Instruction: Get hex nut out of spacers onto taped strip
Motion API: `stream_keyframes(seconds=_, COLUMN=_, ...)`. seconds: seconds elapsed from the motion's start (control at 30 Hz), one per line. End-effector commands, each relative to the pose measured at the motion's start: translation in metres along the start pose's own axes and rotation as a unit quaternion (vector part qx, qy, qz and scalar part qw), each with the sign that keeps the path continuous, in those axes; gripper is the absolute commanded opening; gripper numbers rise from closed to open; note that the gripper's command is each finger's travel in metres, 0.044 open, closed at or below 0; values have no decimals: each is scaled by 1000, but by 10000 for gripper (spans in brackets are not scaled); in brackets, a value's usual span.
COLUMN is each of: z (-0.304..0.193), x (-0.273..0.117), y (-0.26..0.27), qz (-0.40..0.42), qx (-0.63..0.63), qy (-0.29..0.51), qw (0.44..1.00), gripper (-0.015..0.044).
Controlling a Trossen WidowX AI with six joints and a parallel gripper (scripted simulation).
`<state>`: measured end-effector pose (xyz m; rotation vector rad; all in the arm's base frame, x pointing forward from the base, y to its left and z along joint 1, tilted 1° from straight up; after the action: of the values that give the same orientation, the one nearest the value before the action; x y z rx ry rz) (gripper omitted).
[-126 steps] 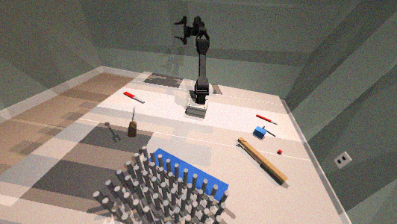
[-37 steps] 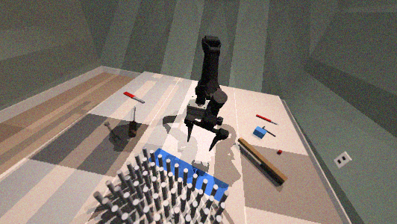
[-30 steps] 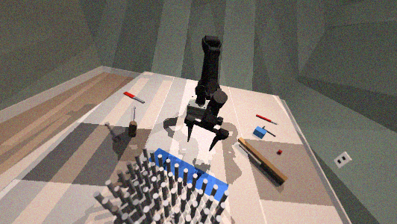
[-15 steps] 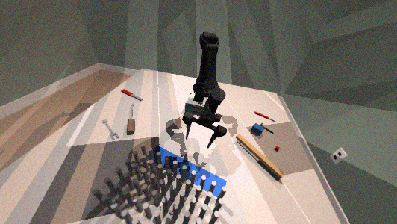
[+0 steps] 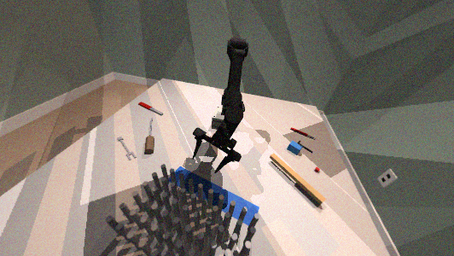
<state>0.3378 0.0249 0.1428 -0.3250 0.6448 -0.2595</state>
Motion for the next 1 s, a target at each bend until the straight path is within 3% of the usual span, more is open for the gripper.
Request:
stream_keyframes(seconds=0.0, z=1, x=24, y=-36, qz=-42, qx=-37, qy=75, qw=996, gripper=440)
stream_keyframes(seconds=0.33, z=0, x=66, y=-126, qz=-46, qx=-153, qy=288, qw=944, gripper=440)
stream_keyframes(seconds=0.63, z=-15, x=80, y=-235, qz=27, qx=-219, qy=474, qw=853, gripper=440)
stream_keyframes(seconds=0.8, z=-25, x=73, y=-279, qz=93, qx=-259, qy=542, qw=794, gripper=440)
stream_keyframes(seconds=0.97, z=-26, x=72, y=-284, qz=102, qx=-263, qy=550, qw=786, gripper=440)
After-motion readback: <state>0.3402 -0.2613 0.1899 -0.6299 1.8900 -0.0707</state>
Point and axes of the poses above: the point midway between the two fingers, 35 mm back from their tips, its own x axis out along the fingers, its own y axis across the jaws, z = x × y, the point moved 10 cm from there along -x, back along the fingers
